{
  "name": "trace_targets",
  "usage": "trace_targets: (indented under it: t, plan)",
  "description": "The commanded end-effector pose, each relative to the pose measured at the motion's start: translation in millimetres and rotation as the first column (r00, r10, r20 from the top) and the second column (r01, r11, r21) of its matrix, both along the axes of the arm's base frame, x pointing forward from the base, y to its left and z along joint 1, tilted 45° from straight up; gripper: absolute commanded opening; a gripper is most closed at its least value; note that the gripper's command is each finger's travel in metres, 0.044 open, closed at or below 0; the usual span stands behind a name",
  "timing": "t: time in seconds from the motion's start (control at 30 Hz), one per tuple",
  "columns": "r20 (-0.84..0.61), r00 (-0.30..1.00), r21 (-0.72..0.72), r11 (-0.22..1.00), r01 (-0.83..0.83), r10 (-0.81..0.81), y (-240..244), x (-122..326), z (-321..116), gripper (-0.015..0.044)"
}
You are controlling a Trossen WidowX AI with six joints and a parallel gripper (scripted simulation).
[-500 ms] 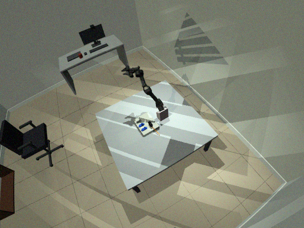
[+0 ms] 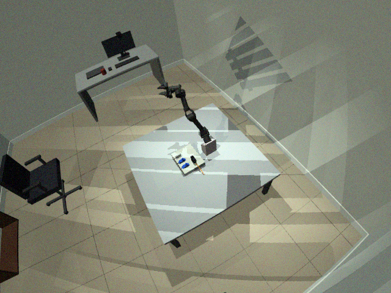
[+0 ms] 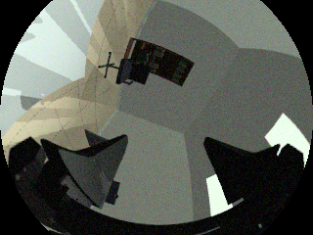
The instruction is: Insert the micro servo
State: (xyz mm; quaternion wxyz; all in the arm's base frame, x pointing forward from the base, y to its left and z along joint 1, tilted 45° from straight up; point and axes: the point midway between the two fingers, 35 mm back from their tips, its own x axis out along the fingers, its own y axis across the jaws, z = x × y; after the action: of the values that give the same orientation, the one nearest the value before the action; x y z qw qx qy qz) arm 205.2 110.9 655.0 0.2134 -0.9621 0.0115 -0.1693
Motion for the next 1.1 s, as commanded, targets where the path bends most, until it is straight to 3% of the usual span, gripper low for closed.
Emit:
trace_targets:
  t: [0.0,0.53,1.07]
  plan:
    - [0.062,0.996,0.049,0.996,-0.068,0.065,-9.4,-17.1,11.9,0.0440]
    - [0.302,0.912,0.251,0.900,-0.357,0.278,-58.3,-72.4,48.9,0.0440]
    - [0.523,0.770,0.414,0.682,-0.603,0.364,-133.0,-95.7,64.9,0.0440]
